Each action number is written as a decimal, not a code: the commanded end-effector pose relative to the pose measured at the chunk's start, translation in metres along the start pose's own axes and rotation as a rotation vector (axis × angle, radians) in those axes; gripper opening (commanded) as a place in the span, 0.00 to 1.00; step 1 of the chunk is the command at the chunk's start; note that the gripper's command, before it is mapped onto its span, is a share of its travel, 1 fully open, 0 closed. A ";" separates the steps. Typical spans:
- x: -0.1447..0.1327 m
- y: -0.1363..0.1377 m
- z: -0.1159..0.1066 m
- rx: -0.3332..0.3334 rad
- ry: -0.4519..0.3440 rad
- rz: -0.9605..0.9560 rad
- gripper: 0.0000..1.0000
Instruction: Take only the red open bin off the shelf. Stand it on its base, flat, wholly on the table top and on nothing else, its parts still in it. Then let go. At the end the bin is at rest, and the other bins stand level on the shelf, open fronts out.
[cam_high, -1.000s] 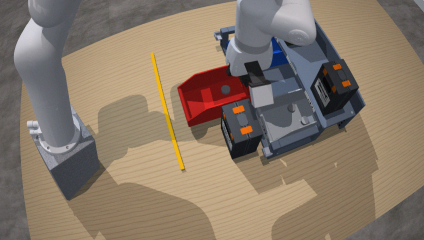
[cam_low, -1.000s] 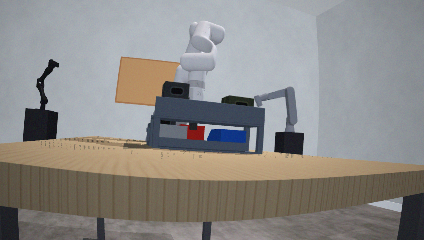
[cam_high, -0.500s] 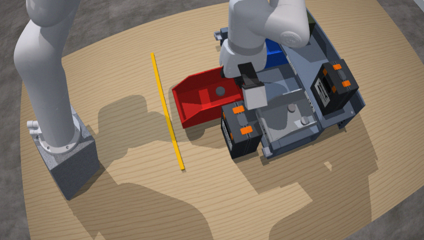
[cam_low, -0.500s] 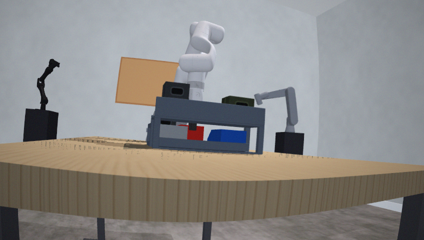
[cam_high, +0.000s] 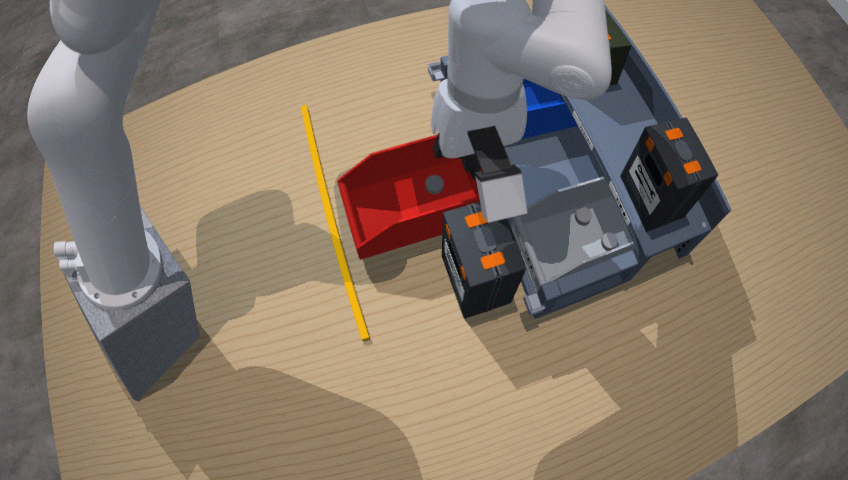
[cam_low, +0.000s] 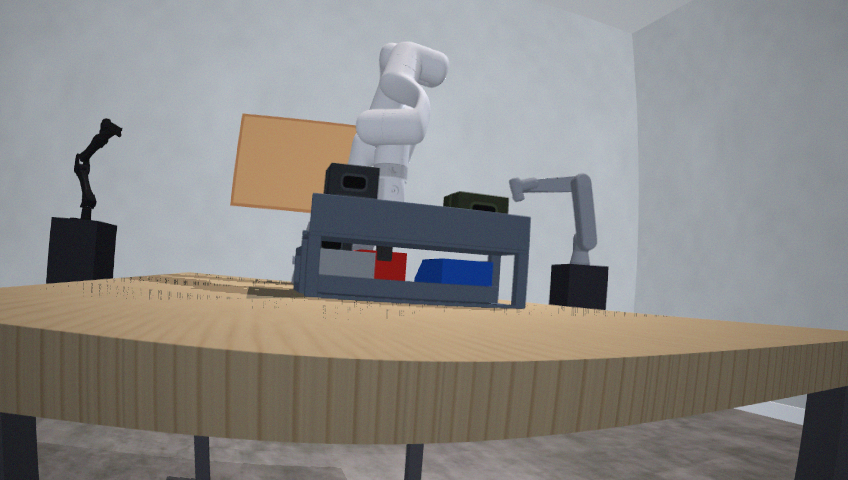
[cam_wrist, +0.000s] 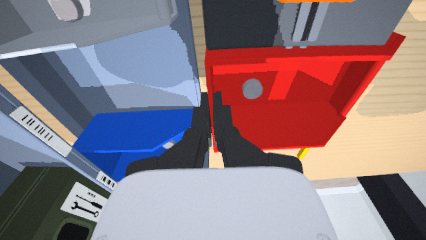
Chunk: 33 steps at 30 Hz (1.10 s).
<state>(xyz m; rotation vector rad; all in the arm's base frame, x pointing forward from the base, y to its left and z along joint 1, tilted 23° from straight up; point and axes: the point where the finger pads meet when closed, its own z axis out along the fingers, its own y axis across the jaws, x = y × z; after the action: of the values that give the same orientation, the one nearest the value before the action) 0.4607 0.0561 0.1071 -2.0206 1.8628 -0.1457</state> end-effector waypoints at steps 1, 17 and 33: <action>0.000 -0.001 -0.001 0.003 0.000 -0.001 0.00; 0.000 -0.001 0.007 0.003 0.000 -0.001 0.00; 0.000 -0.001 0.015 0.003 0.000 -0.001 0.00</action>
<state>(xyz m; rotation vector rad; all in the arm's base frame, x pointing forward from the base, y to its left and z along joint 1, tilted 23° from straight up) 0.4658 0.0595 0.0921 -2.0210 1.8632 -0.1447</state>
